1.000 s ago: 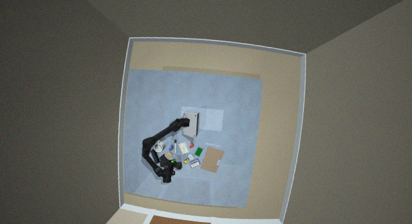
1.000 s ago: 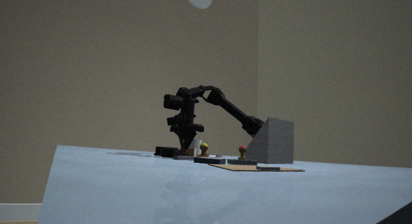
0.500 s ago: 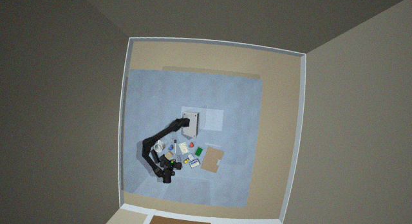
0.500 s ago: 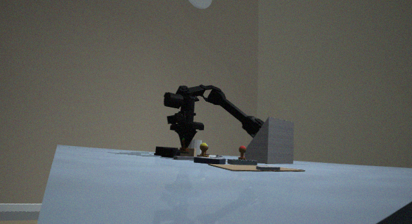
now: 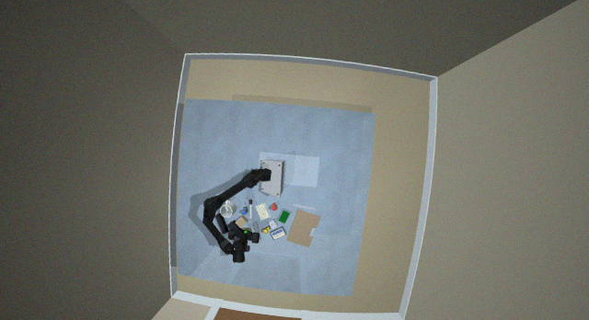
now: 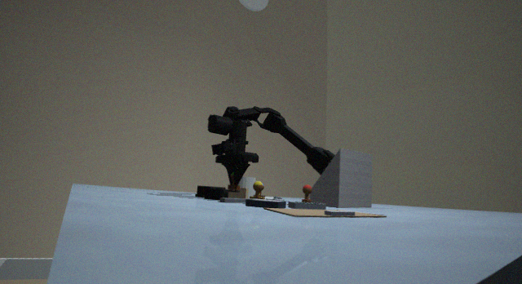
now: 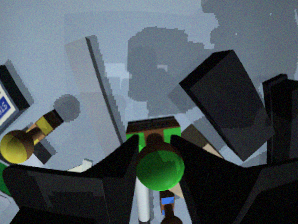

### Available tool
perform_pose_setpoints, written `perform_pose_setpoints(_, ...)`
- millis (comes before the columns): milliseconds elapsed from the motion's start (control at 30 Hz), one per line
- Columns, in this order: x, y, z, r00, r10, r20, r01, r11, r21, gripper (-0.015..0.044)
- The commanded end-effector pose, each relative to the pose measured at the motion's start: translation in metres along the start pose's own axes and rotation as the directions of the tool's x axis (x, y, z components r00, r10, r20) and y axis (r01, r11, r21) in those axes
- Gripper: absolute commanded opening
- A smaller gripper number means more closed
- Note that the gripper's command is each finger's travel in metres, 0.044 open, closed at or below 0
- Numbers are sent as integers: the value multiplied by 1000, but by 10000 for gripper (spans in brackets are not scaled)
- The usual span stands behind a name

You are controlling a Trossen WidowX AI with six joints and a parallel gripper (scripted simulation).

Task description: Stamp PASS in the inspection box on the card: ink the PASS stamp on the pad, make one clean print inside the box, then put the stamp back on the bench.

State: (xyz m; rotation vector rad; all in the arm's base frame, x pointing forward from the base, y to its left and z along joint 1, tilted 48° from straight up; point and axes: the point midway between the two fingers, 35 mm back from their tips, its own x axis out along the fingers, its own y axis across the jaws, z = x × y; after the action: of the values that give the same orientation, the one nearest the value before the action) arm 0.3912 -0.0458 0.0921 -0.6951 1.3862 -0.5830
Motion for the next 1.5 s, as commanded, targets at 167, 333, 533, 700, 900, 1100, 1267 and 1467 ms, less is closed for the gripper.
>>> perform_pose_setpoints(167,-5,0,1,1000,1,2,-1,1000,7,0)
perform_pose_setpoints(333,-8,0,1,1000,1,2,-1,1000,7,0)
perform_pose_setpoints(533,-11,0,1,1000,1,2,-1,1000,6,0)
perform_pose_setpoints(700,-13,0,0,1000,1,2,-1,1000,6,0)
perform_pose_setpoints(900,-16,0,0,1000,0,2,0,1000,6,0)
perform_pose_setpoints(1100,-19,0,0,1000,0,2,0,1000,6,0)
perform_pose_setpoints(1267,-22,0,0,1000,0,1,0,1000,6,0)
perform_pose_setpoints(1467,-25,0,0,1000,-1,1,1,1000,6,0)
